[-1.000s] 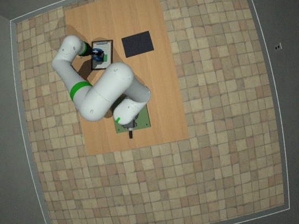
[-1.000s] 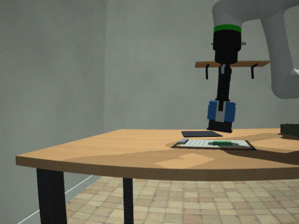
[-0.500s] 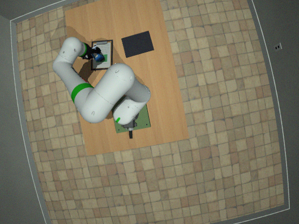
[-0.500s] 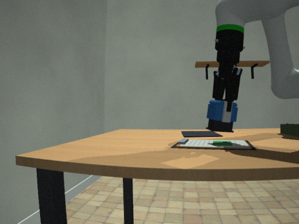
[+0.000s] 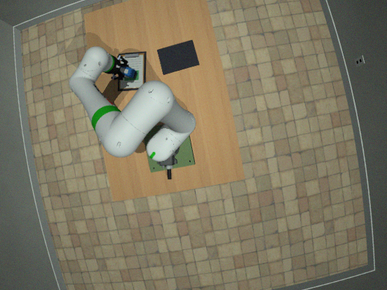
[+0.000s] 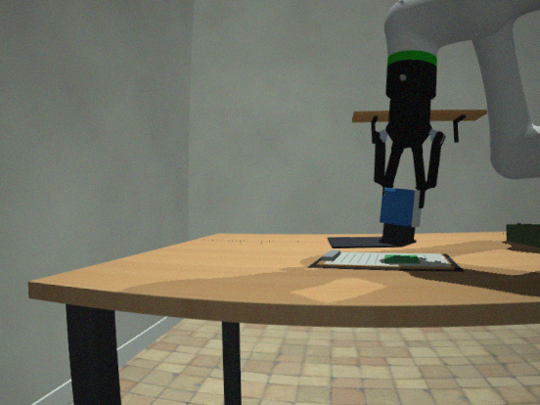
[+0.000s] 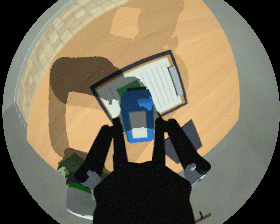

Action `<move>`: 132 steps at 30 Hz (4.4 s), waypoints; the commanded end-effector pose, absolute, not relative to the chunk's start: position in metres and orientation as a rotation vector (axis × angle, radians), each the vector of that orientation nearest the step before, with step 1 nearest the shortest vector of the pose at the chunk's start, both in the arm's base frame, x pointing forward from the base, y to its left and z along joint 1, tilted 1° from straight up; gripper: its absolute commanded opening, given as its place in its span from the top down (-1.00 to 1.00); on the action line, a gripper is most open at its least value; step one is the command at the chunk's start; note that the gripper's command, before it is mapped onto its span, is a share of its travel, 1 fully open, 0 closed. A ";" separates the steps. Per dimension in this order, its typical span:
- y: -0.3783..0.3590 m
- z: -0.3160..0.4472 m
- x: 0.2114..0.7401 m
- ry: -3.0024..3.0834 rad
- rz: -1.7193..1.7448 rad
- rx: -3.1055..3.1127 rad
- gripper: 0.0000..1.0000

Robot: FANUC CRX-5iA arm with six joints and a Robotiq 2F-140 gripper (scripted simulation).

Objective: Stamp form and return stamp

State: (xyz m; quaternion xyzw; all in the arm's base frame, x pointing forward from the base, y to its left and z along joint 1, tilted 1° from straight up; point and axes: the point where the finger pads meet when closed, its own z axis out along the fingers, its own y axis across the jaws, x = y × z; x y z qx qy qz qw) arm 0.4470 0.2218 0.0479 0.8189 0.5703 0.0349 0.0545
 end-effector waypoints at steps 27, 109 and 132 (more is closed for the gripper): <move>0.222 0.019 0.447 2.183 -0.017 2.232 0.61; 0.222 0.057 0.448 2.183 -0.017 2.232 0.61; 0.106 0.062 0.505 2.472 -0.020 1.910 0.61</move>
